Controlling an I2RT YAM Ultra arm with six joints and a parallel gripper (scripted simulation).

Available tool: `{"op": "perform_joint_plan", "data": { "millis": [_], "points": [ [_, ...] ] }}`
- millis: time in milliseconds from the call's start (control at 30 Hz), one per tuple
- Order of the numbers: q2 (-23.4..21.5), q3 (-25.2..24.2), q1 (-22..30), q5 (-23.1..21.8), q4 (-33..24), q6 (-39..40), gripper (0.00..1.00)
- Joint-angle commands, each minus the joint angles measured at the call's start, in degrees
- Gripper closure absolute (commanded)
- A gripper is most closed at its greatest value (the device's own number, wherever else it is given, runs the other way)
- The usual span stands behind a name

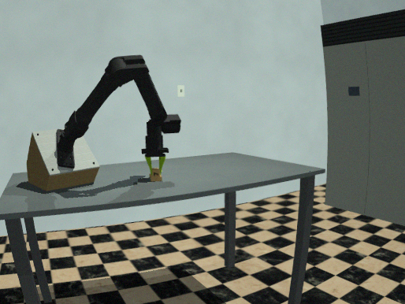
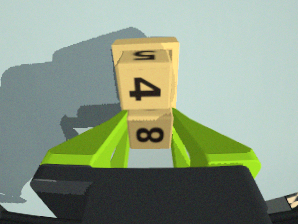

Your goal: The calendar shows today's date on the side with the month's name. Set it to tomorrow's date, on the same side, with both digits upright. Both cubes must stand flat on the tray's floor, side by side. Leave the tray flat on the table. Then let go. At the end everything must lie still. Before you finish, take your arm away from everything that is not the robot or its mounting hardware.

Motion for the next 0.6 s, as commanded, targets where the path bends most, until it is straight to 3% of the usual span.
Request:
{"op": "perform_joint_plan", "data": {
  "millis": [0, 567],
  "points": [
    [-0.6, -0.2, 1.0, -0.7, 0.4, -0.5, 0.74],
    [0.0, -0.6, 0.6, -0.7, 0.9, -0.6, 0.74]
  ]
}}
